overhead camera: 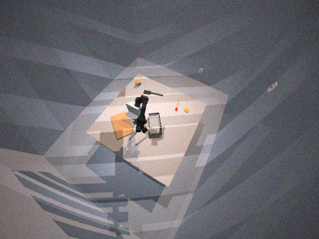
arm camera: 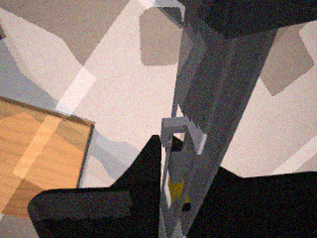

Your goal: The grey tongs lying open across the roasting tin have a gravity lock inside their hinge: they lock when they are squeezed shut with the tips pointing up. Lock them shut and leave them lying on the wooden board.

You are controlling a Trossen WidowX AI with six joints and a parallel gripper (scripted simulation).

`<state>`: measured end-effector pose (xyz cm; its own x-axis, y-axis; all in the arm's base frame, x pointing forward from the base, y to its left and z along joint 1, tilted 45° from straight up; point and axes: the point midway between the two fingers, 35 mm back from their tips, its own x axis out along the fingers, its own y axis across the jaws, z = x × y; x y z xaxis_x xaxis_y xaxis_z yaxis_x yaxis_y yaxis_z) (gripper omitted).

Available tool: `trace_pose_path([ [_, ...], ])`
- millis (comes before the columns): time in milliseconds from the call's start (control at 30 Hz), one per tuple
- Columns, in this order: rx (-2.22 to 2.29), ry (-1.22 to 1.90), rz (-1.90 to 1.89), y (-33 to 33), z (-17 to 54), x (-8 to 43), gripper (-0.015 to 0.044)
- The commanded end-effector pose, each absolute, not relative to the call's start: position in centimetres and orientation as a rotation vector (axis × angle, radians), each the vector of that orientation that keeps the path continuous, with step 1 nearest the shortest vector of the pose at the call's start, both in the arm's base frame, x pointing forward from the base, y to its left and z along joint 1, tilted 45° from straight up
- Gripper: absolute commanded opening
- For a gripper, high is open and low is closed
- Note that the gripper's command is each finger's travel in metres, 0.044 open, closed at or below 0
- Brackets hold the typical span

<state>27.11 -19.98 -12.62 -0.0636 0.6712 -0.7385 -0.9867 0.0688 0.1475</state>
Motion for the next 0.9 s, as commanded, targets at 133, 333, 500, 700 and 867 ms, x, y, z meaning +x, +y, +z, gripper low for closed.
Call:
trace_pose_path([
  [133, -0.646, 0.656, 1.545, -21.9, -14.7, 23.7, -0.015],
  [333, -0.718, 0.571, 1.59, -22.7, -15.9, 21.7, -0.015],
  [500, -0.703, 0.586, 1.582, -22.7, -15.9, 21.6, -0.015],
  [700, -0.564, 0.73, 1.501, -23.3, -16.0, 20.7, -0.015],
  [867, -0.42, 0.868, 1.409, -23.8, -16.0, 19.7, -0.015],
])
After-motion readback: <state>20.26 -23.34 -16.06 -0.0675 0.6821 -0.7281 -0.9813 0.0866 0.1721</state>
